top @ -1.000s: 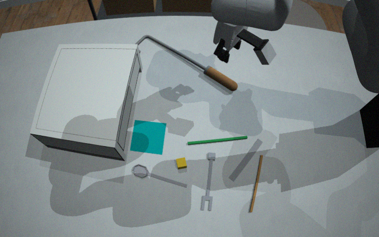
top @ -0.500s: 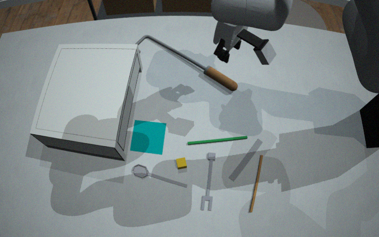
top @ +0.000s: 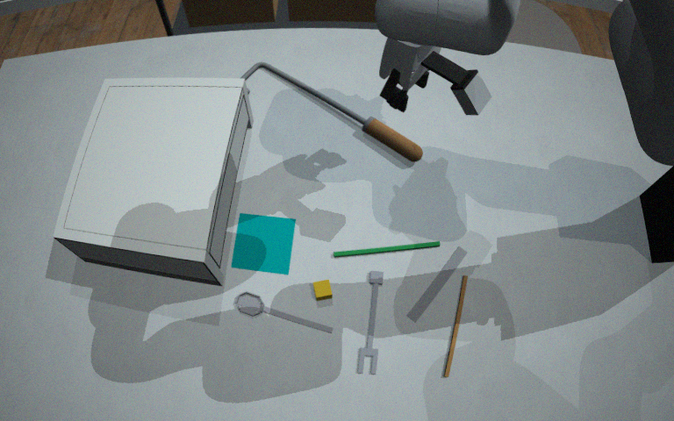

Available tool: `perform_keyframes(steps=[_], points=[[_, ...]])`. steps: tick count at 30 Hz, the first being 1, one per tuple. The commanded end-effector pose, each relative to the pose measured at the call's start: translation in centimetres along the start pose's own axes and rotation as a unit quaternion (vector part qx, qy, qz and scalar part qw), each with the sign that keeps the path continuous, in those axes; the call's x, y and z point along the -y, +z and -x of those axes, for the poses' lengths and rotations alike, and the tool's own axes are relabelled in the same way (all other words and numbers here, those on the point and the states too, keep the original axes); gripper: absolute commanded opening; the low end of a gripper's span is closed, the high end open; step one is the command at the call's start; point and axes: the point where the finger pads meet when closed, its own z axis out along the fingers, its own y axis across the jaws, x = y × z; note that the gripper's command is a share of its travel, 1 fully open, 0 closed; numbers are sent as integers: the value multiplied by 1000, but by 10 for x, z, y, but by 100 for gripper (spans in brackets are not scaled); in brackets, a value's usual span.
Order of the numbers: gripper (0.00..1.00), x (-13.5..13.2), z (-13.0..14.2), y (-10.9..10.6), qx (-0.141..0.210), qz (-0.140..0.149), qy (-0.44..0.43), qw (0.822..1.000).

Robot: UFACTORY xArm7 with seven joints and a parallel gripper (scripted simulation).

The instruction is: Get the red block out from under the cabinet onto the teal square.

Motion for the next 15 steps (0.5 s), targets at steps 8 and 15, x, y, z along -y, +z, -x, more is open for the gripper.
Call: perform_keyframes(steps=[8,15], points=[[58,0,1,6,1,0,0,1000],[58,0,1,14,1,0,0,1000]])
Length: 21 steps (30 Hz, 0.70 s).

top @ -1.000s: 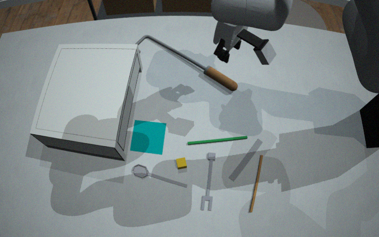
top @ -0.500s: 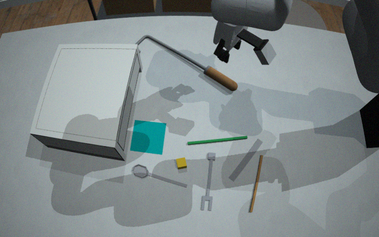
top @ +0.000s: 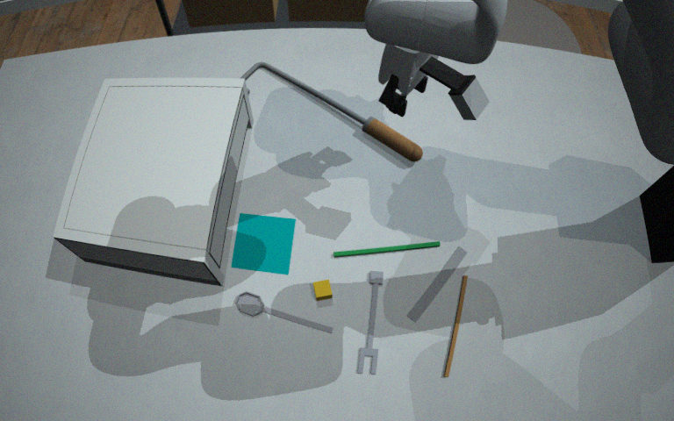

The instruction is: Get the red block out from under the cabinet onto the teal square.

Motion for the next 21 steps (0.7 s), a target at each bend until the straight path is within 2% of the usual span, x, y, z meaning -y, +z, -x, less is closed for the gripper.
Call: perform_keyframes(steps=[1,15,17,21], points=[[58,0,1,3,3,1,0,1000],[58,0,2,45,3,1,0,1000],[58,0,2,45,3,1,0,1000],[58,0,2,62,3,1,0,1000]])
